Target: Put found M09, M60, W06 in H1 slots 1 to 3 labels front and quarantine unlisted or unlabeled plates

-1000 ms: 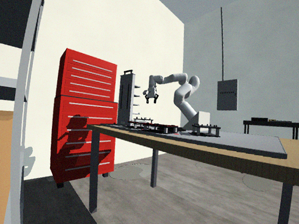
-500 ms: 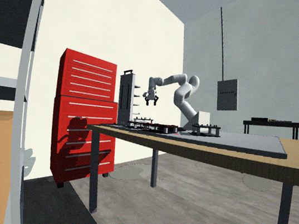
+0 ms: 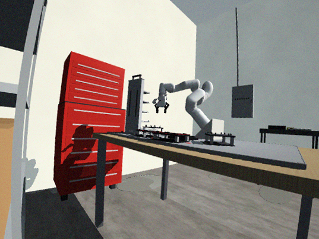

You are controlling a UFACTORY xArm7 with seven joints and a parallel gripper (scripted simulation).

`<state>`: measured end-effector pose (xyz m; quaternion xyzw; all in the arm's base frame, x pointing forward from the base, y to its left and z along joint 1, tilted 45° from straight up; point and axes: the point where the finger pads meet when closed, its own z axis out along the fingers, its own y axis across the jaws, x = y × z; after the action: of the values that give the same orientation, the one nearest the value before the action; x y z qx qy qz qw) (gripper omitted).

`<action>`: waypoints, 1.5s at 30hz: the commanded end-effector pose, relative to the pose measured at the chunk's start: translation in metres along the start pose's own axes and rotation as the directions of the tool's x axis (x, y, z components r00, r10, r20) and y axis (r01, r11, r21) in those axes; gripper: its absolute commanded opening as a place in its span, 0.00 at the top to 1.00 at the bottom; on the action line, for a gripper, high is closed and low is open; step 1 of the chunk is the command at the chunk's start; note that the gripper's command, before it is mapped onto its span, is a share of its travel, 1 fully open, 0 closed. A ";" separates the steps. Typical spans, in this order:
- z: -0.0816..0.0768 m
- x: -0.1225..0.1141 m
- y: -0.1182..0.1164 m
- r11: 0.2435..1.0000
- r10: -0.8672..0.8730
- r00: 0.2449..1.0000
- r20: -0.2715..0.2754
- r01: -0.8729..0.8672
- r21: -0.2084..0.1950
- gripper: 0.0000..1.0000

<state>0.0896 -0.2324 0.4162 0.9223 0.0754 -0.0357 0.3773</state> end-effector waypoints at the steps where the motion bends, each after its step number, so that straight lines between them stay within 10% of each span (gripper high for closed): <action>1: -0.001 0.000 0.001 1.000 0.001 0.998 -0.070 -0.001 -0.004 0.00; 45: -0.001 0.000 0.001 1.000 -0.001 0.763 -0.646 -0.001 -0.003 0.00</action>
<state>0.0895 -0.2325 0.4163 0.8835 0.1937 0.2676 0.3320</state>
